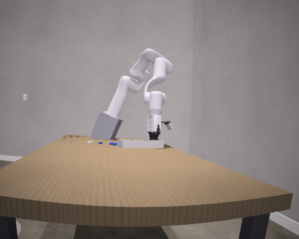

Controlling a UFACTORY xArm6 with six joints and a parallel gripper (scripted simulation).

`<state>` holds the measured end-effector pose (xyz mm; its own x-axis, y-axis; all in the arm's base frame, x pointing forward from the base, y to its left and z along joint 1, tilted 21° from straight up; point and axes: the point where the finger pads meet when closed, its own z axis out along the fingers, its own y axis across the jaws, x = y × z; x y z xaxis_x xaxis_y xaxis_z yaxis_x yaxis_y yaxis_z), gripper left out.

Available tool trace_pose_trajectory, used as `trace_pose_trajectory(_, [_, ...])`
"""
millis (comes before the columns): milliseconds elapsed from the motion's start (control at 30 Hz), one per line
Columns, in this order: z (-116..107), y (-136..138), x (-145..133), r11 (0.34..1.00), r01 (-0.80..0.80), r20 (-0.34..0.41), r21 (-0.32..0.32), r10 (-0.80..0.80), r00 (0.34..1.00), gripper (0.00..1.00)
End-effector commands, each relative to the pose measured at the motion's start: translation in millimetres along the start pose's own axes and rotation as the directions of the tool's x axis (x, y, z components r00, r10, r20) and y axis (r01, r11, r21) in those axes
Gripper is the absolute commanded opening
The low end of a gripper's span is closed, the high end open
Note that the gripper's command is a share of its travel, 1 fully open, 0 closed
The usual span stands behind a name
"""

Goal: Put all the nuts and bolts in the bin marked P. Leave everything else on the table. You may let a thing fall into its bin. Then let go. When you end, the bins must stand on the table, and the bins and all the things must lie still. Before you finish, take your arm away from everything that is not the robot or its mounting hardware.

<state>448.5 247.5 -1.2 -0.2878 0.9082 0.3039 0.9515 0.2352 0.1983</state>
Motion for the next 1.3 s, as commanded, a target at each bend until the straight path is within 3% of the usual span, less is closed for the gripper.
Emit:
trace_pose_trajectory(0, [-1, 1, 0, 1.0, 0.0, 0.0, -0.003, 0.0, 1.0, 0.3])
trace_pose_trajectory(933, [-30, 1, 0, 1.0, 0.0, 0.0, -0.003, 0.0, 1.0, 0.3])
trace_pose_trajectory(1067, [-50, 1, 0, 1.0, 0.0, 0.0, -0.003, 0.0, 1.0, 0.3])
trace_pose_trajectory(1267, [-52, 1, 0, 1.0, 0.0, 0.0, -0.003, 0.0, 1.0, 0.3])
